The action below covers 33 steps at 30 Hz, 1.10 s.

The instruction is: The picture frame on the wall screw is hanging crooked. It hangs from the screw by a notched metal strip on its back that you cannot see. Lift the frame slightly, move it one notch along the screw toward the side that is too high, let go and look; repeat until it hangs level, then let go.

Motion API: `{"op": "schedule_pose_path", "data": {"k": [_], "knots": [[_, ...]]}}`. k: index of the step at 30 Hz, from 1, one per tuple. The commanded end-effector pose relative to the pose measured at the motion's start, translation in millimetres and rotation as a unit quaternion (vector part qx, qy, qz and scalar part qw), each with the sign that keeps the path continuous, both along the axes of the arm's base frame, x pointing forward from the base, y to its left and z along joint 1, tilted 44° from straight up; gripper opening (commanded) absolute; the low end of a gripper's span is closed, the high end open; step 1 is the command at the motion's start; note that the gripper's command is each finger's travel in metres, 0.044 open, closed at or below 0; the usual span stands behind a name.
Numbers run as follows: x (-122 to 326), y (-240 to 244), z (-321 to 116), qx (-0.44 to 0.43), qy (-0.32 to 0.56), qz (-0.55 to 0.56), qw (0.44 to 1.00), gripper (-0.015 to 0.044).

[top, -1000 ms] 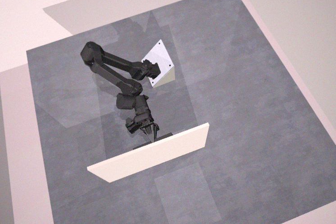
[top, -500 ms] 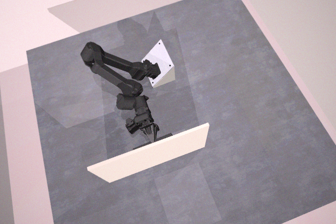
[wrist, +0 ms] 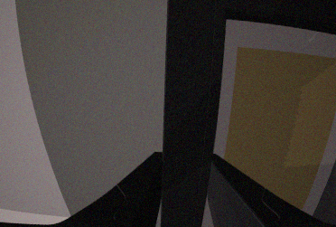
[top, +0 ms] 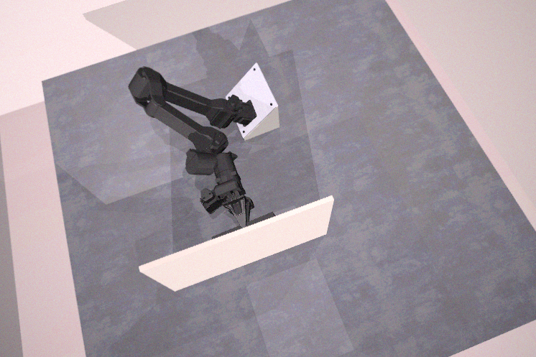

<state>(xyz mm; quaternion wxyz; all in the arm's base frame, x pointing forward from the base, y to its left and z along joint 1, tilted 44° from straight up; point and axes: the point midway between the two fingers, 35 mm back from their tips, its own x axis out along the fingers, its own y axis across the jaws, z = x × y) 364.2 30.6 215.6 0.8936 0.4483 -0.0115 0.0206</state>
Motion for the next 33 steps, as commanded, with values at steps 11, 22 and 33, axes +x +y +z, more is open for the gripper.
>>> {"op": "schedule_pose_path", "data": {"k": [11,22,33], "knots": [[0.2,-0.9,-1.3,-0.055,-0.002,-0.002,0.999,0.0000],[0.5,-1.1,-1.8,-0.064,-0.002,-0.004,0.998,0.0053],[0.5,-1.1,-1.8,-0.064,-0.002,-0.004,0.998,0.0260]]}}
